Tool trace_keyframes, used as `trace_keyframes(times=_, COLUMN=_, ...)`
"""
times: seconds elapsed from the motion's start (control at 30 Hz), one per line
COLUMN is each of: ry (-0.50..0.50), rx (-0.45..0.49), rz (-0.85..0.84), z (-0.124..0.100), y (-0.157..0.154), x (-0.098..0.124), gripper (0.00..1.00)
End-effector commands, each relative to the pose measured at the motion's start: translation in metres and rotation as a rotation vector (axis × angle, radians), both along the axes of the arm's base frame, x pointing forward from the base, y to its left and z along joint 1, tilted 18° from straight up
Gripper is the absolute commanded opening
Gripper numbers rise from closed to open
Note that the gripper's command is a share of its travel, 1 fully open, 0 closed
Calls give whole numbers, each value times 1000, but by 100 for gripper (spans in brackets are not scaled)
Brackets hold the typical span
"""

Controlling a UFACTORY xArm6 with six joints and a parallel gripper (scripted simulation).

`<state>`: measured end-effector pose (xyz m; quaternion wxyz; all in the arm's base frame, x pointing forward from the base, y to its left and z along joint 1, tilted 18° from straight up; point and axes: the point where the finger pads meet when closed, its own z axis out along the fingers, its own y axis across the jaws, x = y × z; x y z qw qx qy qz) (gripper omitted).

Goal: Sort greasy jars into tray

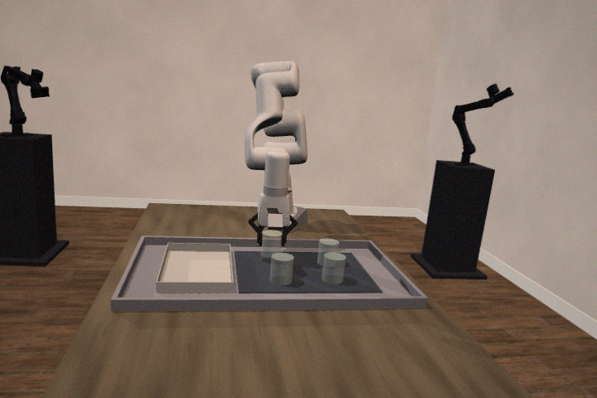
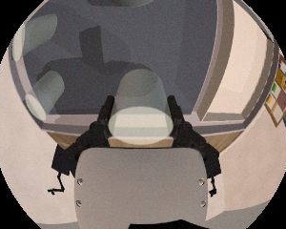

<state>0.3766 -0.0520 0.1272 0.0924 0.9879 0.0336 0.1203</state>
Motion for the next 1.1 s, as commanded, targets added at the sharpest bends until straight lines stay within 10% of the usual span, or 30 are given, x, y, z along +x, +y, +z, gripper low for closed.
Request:
trace_keyframes(times=0.0, ry=-3, rx=0, rz=0, z=12, y=2, x=-2, gripper=0)
trace_keyframes(times=1.07, ry=-3, rx=0, rz=0, z=82, y=15, x=-20, gripper=0)
